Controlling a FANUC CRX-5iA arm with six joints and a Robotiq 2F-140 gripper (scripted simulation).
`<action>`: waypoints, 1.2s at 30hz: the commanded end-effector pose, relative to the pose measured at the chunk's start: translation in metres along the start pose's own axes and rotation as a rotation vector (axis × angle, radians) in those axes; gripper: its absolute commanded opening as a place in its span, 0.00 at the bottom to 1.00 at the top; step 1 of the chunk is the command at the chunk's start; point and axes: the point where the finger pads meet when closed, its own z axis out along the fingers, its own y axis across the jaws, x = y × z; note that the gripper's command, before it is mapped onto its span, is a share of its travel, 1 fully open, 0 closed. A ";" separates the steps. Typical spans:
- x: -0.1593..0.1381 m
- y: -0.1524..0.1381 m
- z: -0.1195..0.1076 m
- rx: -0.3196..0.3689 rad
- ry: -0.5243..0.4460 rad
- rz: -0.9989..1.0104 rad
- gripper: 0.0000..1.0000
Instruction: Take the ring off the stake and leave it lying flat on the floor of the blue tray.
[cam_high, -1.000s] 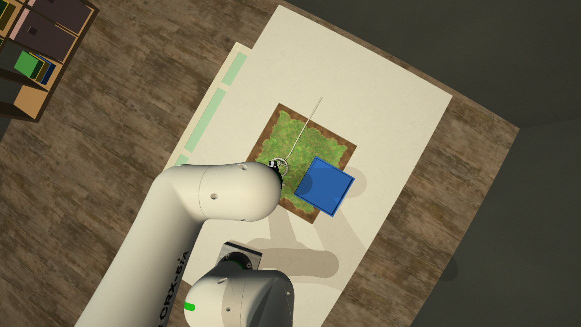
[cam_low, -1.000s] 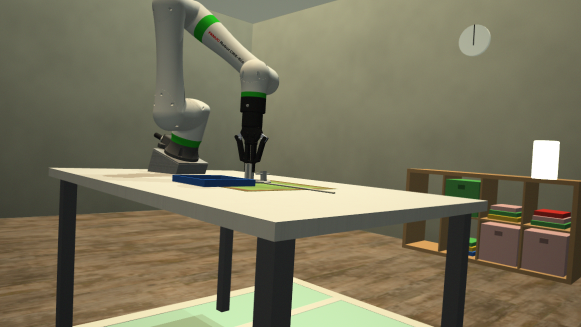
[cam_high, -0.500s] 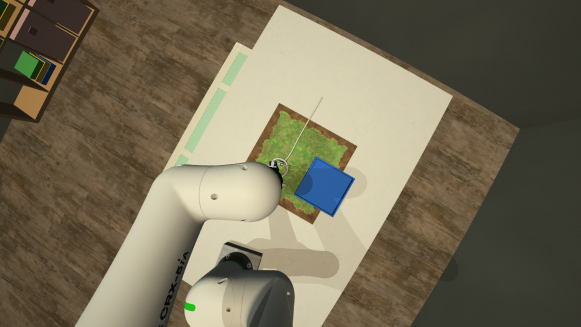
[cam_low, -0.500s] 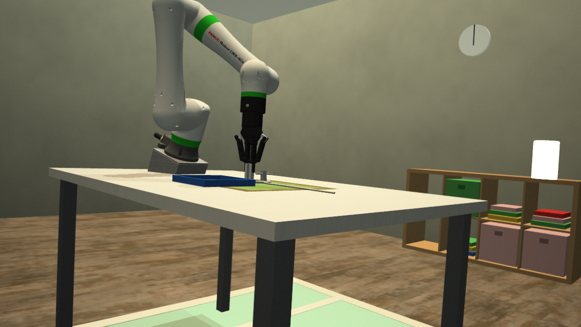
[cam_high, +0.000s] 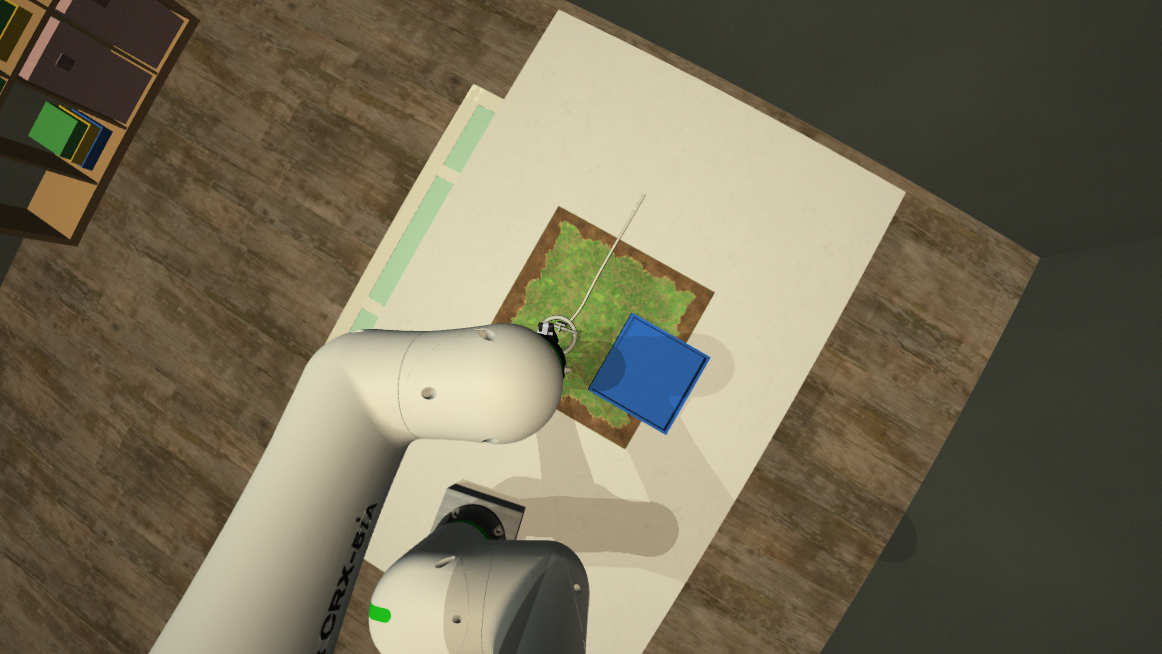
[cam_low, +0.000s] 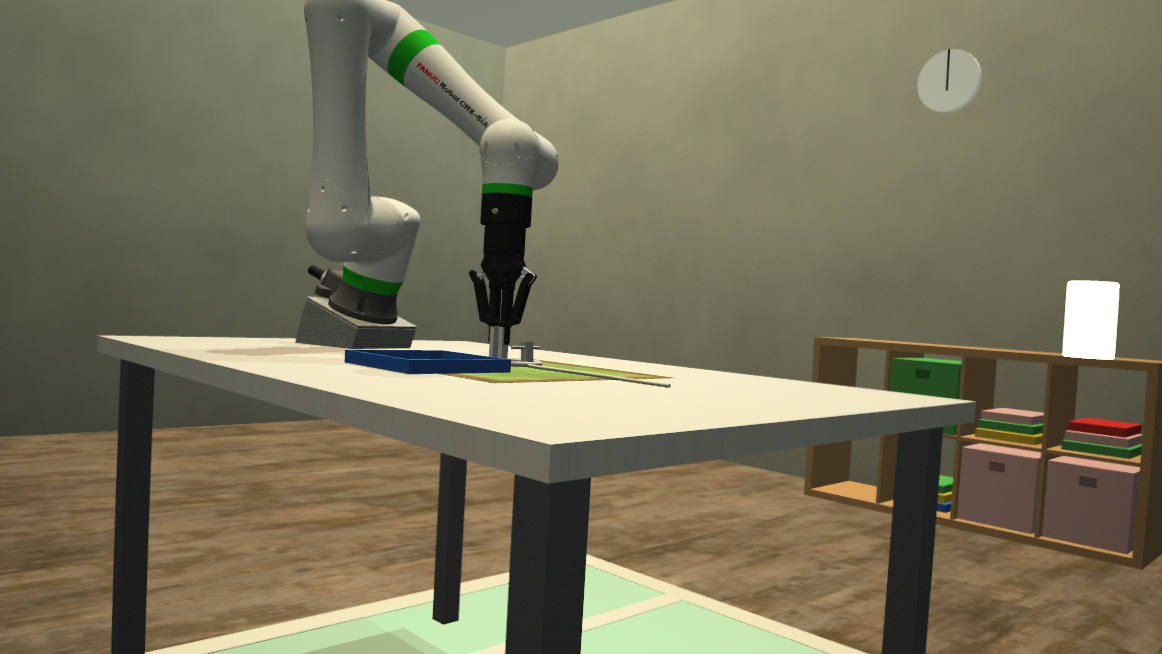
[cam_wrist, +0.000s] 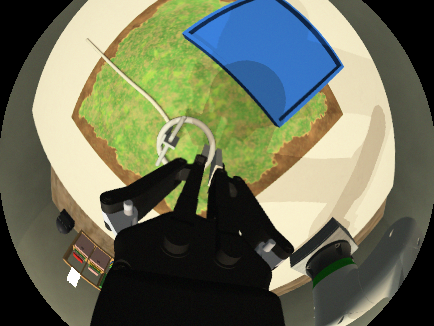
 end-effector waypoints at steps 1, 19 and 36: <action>0.000 0.000 0.000 0.000 0.000 0.000 0.10; 0.000 -0.005 -0.006 0.000 0.000 0.000 0.10; 0.000 -0.006 -0.019 0.000 0.000 0.000 0.10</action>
